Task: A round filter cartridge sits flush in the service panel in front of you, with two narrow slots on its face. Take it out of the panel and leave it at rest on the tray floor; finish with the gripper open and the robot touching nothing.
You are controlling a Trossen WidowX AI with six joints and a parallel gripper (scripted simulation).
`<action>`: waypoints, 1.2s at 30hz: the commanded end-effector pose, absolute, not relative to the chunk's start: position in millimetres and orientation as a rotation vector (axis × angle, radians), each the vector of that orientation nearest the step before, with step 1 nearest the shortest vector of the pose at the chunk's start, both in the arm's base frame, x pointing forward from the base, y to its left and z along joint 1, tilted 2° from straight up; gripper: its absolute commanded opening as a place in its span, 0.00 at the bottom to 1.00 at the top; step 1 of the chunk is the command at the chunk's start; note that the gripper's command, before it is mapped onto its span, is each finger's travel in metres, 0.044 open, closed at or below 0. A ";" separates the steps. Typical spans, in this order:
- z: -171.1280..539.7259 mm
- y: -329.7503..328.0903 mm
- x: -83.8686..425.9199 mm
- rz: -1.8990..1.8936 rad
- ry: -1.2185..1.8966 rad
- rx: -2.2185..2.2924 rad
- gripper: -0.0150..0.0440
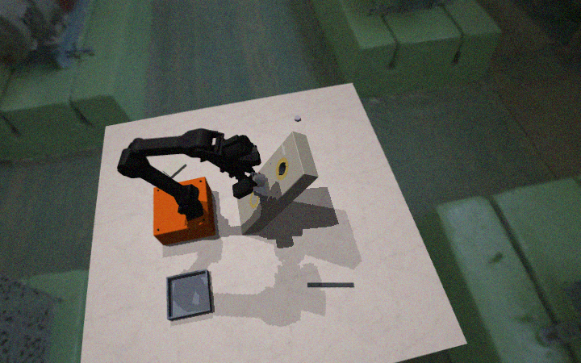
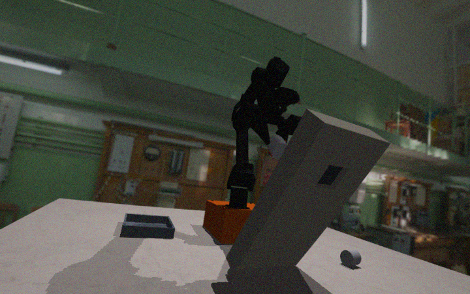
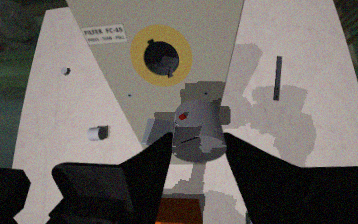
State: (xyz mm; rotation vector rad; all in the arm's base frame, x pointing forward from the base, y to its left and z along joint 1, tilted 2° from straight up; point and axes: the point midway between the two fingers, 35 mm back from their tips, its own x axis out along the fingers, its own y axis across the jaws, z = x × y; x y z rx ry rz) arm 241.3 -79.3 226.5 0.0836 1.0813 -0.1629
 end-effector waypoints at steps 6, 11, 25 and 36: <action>223.5 -110.1 236.8 -0.160 1.070 0.078 0.25; 222.3 -112.7 234.1 -0.202 1.074 0.103 0.25; 209.8 -175.9 195.3 -0.557 1.044 0.301 0.25; 200.1 -216.4 152.4 -0.836 0.996 0.454 0.25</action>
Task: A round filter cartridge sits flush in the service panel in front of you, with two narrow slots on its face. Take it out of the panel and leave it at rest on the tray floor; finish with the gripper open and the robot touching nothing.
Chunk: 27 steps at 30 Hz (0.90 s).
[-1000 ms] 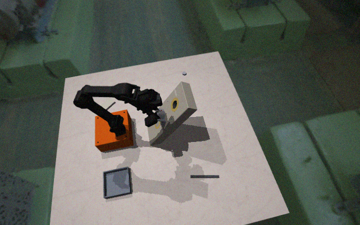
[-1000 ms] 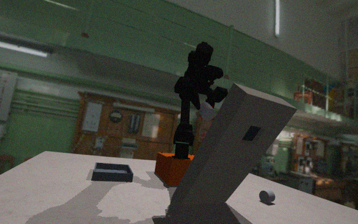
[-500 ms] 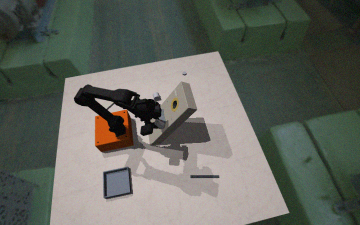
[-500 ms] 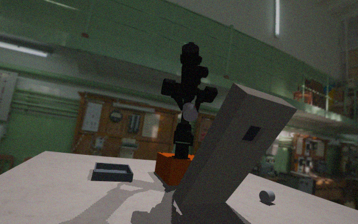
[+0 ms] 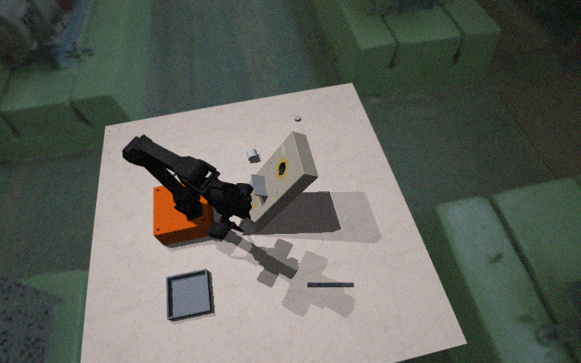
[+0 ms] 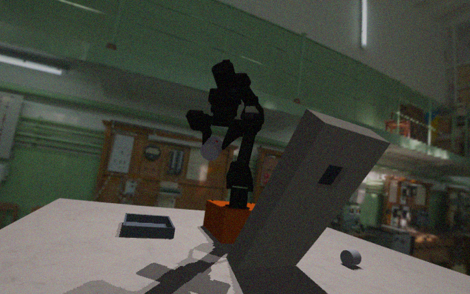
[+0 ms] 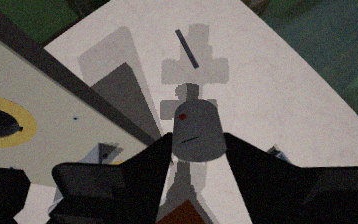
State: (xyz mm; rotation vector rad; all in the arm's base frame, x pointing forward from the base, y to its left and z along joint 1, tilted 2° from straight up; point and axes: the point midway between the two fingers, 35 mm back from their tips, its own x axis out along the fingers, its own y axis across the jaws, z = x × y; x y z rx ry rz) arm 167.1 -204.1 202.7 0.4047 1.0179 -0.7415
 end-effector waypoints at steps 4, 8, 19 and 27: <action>196.7 -228.5 134.6 -0.938 0.974 0.508 0.25; 193.3 -239.2 115.8 -1.039 0.948 0.562 0.25; 187.1 -254.8 78.5 -1.228 0.891 0.660 0.25; 174.9 -262.9 64.3 -1.281 0.875 0.689 0.25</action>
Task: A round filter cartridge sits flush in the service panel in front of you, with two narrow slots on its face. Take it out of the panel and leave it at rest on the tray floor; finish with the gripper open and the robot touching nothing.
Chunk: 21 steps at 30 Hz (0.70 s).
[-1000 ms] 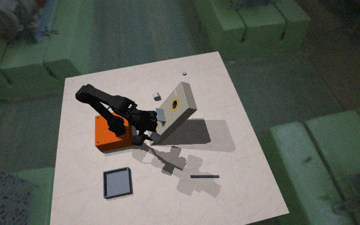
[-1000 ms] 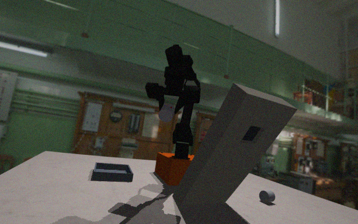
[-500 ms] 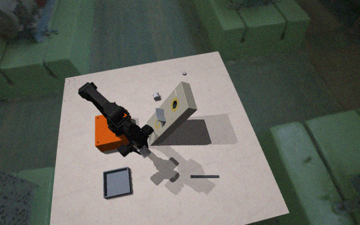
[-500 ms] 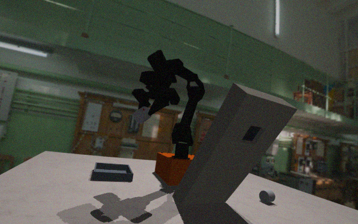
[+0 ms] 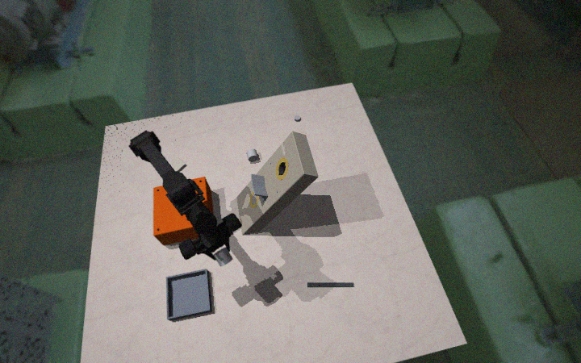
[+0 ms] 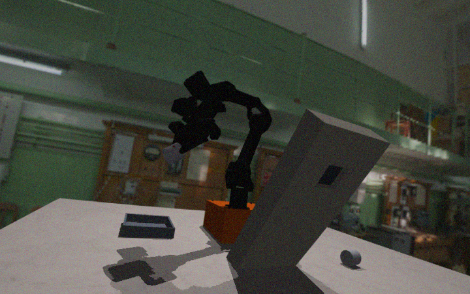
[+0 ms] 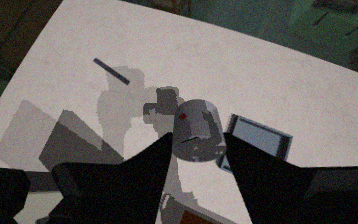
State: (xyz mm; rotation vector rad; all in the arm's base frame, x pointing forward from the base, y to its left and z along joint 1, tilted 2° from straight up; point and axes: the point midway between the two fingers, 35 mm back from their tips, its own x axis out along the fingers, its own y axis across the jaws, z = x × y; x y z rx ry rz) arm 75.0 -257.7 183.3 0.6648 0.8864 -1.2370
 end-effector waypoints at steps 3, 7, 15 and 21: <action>164.3 -268.7 51.4 -1.325 0.861 0.713 0.25; 150.1 -274.7 33.4 -1.385 0.840 0.746 0.25; 121.8 -279.9 -4.4 -1.503 0.798 0.809 0.25; 100.8 -277.9 -33.2 -1.592 0.764 0.857 0.25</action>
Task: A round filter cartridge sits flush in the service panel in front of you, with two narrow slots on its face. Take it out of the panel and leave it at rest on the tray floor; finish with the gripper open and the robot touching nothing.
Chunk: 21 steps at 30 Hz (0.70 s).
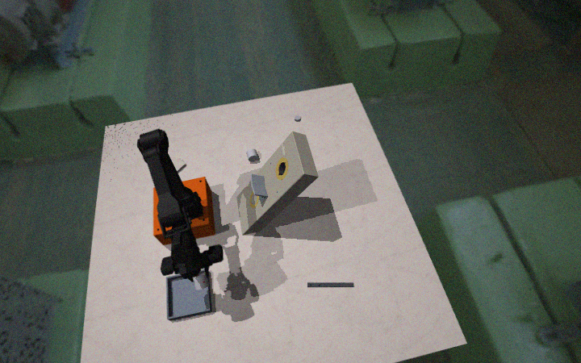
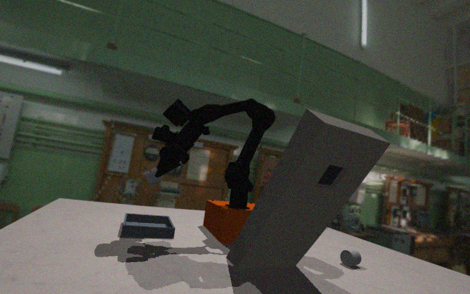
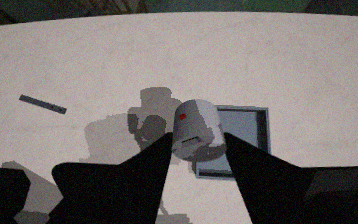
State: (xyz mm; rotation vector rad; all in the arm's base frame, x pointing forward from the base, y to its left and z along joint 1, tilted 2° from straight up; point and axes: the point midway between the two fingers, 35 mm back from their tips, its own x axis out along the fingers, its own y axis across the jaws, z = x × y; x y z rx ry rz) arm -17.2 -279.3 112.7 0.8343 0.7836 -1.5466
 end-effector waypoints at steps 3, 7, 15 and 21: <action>90.5 -275.1 -47.3 -1.637 0.746 0.881 0.25; 76.9 -269.3 -65.7 -1.696 0.722 0.912 0.25; 52.8 -253.4 -97.0 -1.803 0.675 0.969 0.25; 46.6 -254.3 -98.4 -1.806 0.674 0.970 0.25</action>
